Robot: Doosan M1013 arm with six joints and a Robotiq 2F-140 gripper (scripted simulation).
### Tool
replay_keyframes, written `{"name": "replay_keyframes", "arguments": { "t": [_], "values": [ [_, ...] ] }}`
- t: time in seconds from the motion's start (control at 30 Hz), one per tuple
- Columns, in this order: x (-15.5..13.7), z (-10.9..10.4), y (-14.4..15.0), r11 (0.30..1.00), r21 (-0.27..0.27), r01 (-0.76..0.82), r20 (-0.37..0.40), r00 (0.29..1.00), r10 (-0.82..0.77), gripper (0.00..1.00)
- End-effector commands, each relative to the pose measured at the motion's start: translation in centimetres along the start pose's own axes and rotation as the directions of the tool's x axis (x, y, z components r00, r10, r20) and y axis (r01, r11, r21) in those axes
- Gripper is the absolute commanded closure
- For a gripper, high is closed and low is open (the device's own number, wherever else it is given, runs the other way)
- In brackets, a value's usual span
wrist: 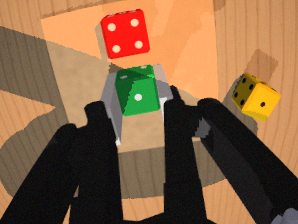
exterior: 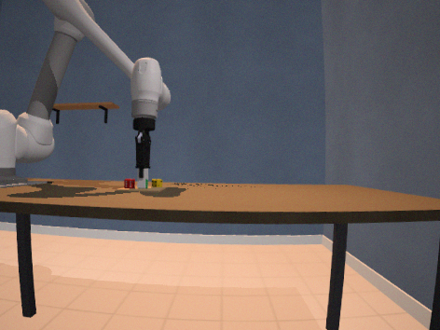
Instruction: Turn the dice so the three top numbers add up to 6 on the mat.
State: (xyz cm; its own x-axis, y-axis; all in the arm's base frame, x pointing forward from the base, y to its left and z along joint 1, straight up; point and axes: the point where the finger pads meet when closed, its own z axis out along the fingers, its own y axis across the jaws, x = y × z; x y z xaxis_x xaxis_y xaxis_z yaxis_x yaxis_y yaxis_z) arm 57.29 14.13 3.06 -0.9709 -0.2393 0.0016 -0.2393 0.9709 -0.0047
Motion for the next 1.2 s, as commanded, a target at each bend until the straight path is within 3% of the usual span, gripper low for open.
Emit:
{"name": "replay_keyframes", "arguments": {
  "t": [0.0,0.73,1.17],
  "values": [
    [0.00,-0.01,0.00,1.000,0.000,0.000,0.000,1.000,0.000,0.84],
    [0.00,-0.01,0.00,1.000,0.000,0.000,0.000,1.000,0.000,0.84],
    [0.00,-0.01,0.00,1.000,0.000,0.000,0.000,1.000,0.000,0.74]
  ]
}}
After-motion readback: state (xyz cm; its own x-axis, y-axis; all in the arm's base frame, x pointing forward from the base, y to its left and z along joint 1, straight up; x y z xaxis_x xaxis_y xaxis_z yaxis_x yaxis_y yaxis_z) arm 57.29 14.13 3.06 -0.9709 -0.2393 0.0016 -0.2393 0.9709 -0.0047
